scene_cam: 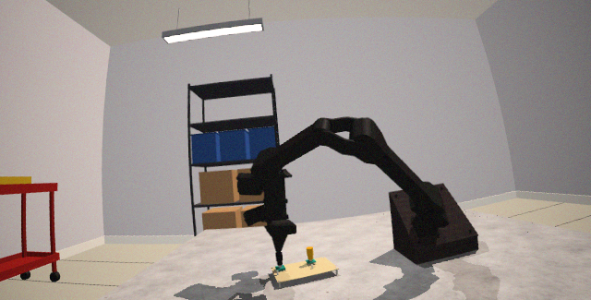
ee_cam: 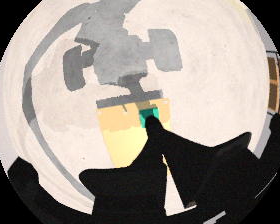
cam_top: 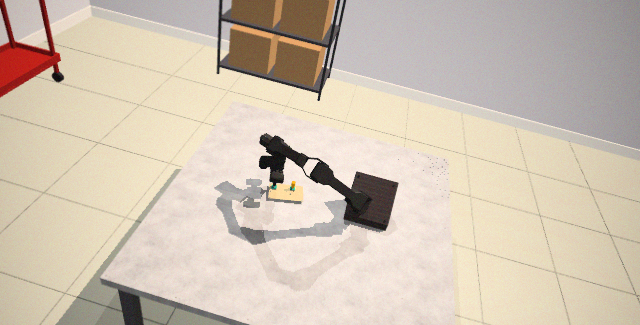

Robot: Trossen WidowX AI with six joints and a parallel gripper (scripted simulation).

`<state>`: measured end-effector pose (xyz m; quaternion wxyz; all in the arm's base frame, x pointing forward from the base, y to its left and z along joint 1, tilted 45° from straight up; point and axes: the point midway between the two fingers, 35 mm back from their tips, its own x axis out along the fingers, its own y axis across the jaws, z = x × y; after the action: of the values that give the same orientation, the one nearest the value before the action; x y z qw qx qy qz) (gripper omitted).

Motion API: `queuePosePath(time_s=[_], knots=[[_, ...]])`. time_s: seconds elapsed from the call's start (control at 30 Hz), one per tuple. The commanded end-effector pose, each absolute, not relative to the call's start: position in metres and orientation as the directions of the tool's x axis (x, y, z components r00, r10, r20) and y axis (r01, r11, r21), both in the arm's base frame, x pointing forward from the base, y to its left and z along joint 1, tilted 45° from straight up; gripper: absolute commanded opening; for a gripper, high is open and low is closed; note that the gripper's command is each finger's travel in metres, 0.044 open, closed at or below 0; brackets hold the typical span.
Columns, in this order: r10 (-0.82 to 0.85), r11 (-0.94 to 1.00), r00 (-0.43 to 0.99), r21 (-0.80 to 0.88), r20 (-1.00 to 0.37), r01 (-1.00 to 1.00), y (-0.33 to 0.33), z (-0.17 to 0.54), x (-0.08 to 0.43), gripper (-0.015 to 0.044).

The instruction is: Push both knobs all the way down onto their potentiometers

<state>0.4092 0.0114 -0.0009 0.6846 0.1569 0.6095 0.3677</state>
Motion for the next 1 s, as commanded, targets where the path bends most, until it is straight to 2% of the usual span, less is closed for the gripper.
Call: queuePosePath(time_s=[0.0,0.77,0.97], knots=[[0.701,0.662,-0.044,0.672,-0.712,-0.332,0.025,-0.010,0.411,0.0000],[0.700,0.663,-0.044,0.671,-0.713,-0.332,-0.001,0.016,0.412,0.0000],[0.704,0.660,-0.048,0.678,-0.708,-0.323,0.003,0.012,0.410,0.0157]])
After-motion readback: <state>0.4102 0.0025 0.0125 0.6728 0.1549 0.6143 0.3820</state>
